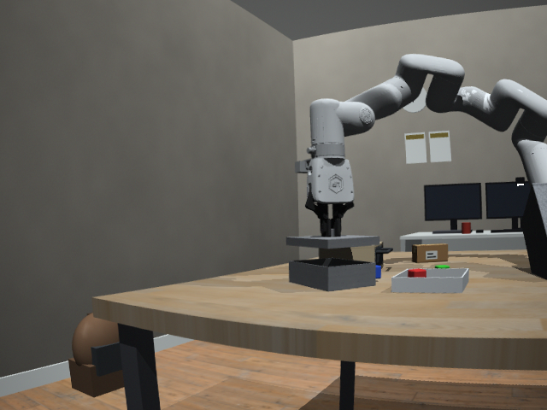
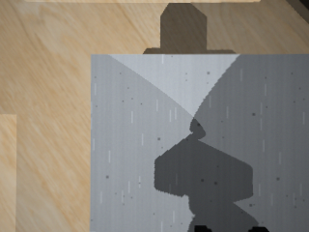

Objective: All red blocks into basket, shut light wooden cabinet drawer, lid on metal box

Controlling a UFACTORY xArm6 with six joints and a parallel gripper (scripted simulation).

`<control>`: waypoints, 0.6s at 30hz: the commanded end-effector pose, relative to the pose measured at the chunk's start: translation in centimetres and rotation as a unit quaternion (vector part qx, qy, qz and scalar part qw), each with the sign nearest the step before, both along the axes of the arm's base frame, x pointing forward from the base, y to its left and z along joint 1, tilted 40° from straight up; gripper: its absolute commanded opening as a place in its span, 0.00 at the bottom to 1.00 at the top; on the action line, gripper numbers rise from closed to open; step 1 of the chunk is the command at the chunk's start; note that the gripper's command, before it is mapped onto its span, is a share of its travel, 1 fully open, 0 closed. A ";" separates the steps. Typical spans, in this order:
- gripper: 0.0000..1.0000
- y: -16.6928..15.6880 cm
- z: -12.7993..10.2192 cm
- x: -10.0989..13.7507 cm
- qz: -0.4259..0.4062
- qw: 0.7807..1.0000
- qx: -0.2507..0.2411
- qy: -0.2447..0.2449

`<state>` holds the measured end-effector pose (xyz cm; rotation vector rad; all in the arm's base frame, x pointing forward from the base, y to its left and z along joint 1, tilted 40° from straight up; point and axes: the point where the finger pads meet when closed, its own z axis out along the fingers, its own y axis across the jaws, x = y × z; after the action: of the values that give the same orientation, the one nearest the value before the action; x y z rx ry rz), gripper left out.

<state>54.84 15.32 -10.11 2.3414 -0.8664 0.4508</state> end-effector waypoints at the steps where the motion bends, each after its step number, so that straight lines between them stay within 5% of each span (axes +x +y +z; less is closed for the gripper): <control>1: 0.00 -0.1 -0.1 0.2 0.001 1.000 0.001 -0.002; 18: 0.00 -0.4 -0.6 0.2 0.001 1.000 0.001 -0.002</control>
<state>54.95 14.72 -10.83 2.3413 -0.8665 0.4508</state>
